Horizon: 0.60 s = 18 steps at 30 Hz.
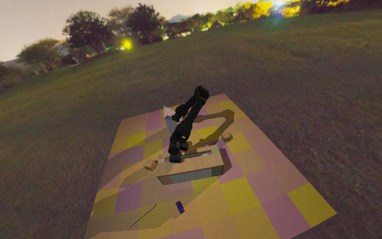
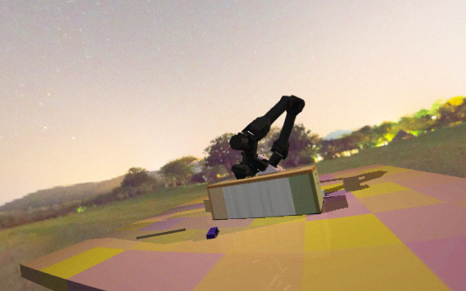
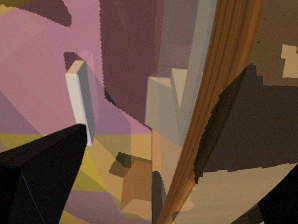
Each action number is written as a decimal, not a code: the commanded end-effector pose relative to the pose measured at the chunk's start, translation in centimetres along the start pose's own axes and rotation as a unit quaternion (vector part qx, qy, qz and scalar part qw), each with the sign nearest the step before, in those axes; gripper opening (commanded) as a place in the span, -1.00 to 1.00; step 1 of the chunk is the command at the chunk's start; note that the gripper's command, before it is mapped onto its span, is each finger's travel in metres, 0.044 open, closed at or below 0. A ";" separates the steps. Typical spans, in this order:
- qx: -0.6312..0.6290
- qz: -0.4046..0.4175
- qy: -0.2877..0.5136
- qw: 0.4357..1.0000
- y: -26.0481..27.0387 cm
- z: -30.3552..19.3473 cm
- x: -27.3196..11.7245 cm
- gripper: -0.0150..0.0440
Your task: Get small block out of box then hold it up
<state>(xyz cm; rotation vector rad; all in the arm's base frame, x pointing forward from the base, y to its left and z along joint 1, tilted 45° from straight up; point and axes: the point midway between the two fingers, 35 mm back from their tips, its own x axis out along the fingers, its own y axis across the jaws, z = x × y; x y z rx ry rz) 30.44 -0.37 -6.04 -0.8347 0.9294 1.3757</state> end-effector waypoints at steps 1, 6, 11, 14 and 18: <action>0.000 0.004 0.001 1.000 0.1 -1.3 0.6 0.86; 0.000 0.004 0.001 1.000 0.2 -2.3 1.0 0.86; 0.001 0.004 0.002 1.000 0.0 -2.8 -0.5 0.86; 0.003 0.005 0.002 1.000 0.1 -3.9 -3.6 0.86; 0.004 0.005 0.001 1.000 0.2 -4.4 -5.2 0.86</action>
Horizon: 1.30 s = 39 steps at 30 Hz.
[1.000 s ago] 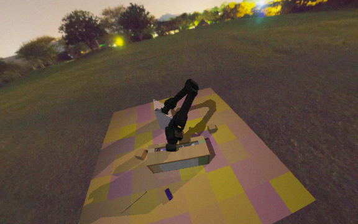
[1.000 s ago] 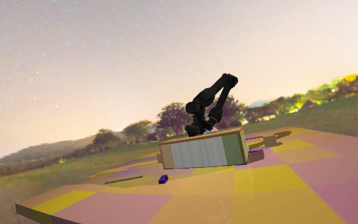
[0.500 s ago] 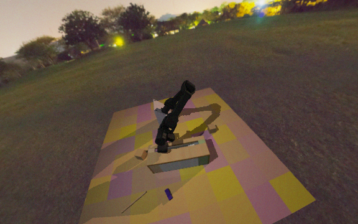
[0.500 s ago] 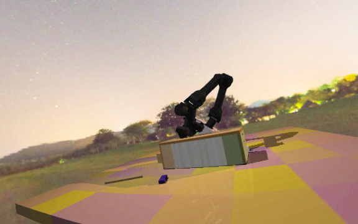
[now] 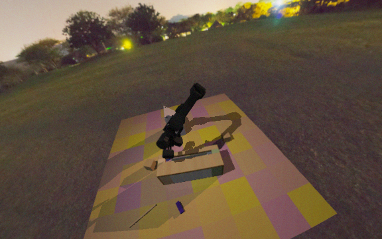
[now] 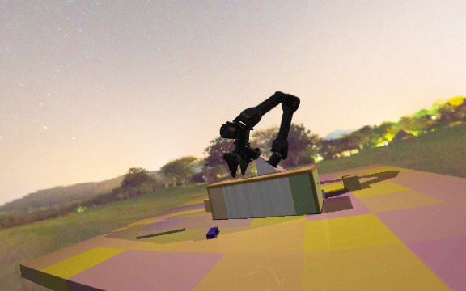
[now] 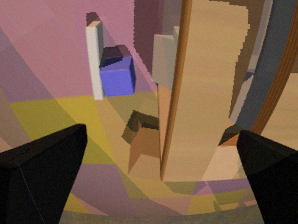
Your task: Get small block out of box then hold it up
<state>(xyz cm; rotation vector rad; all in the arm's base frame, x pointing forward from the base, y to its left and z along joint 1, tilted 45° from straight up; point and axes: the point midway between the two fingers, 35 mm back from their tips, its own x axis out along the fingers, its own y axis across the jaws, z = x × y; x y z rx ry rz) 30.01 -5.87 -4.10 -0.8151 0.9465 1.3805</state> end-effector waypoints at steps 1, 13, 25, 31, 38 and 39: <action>-0.004 -0.003 0.002 1.000 -0.1 -0.2 -1.2 0.86; 0.438 -0.018 -0.047 0.897 0.7 -1.8 -0.5 0.47; 0.881 0.033 -0.114 0.457 1.8 -3.4 -0.4 0.47; 0.970 0.078 -0.130 0.192 2.3 -4.0 -0.3 0.47; 0.982 0.127 -0.129 -0.063 2.8 -4.5 -0.3 0.47; 0.978 0.134 -0.127 -0.099 2.9 -4.6 -0.3 0.47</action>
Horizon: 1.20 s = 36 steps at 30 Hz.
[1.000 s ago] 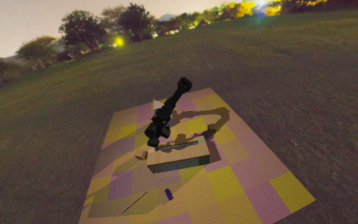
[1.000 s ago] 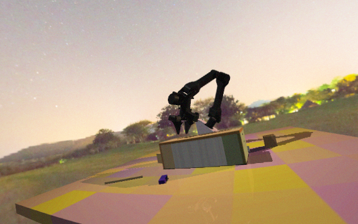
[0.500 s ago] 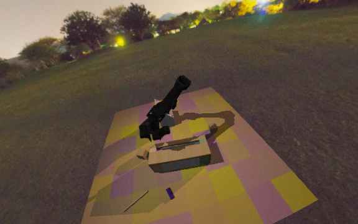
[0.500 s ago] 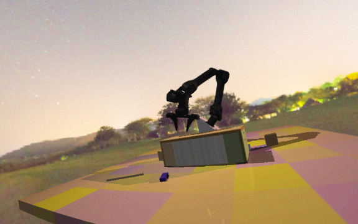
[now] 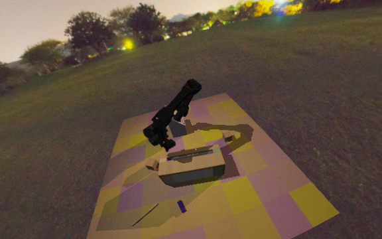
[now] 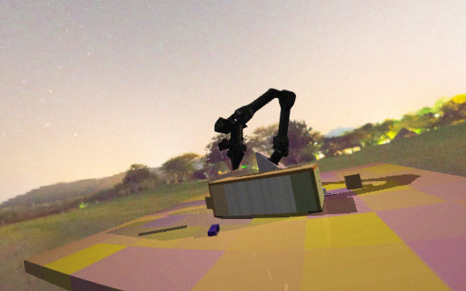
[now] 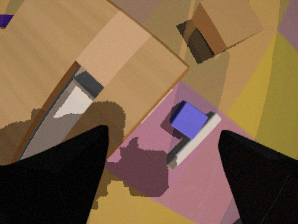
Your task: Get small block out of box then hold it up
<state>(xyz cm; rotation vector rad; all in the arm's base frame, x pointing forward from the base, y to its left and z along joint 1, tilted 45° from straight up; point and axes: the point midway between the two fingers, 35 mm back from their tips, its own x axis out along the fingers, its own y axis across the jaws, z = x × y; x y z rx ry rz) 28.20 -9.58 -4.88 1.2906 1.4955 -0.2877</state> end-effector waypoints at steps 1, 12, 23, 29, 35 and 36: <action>0.447 0.047 0.029 0.893 -1.7 -0.2 0.0 0.47; 0.760 0.067 0.075 0.642 -2.6 -0.1 -0.3 0.47; 0.902 0.062 0.113 0.412 -3.3 0.0 -0.6 0.47; 0.902 0.062 0.113 0.412 -3.3 0.0 -0.6 0.47; 0.902 0.062 0.113 0.412 -3.3 0.0 -0.6 0.47; 0.902 0.062 0.113 0.412 -3.3 0.0 -0.4 0.47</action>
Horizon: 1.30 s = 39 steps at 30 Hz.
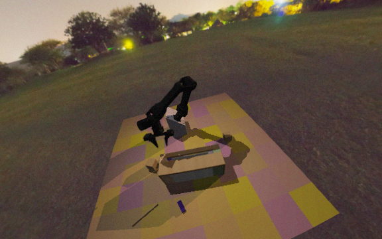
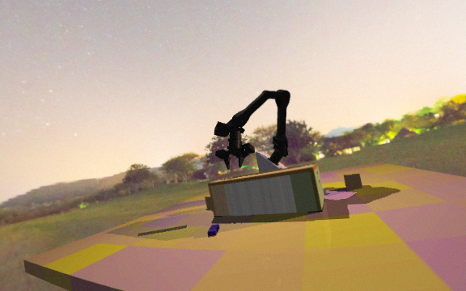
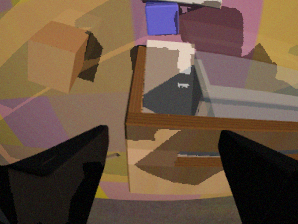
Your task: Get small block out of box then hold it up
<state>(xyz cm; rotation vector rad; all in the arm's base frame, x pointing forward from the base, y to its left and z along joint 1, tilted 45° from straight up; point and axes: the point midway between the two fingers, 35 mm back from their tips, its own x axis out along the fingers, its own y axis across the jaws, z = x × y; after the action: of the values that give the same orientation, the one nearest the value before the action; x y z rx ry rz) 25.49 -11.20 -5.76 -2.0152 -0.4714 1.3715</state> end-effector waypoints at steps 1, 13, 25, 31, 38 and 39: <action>0.008 -0.002 0.000 1.000 0.1 0.3 0.9 0.47; 0.008 -0.005 0.001 1.000 -0.2 3.7 8.8 0.47; 0.008 -0.004 0.000 1.000 -0.2 4.4 10.5 0.47; 0.009 -0.004 0.000 1.000 -0.3 4.9 11.4 0.47; 0.008 -0.004 0.000 1.000 -0.3 5.4 12.4 0.47; 0.008 -0.004 0.000 1.000 -0.3 5.5 12.5 0.47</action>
<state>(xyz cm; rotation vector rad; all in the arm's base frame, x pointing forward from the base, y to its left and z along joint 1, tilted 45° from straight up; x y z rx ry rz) 25.72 -2.04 -15.12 -2.0132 -0.4691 1.3615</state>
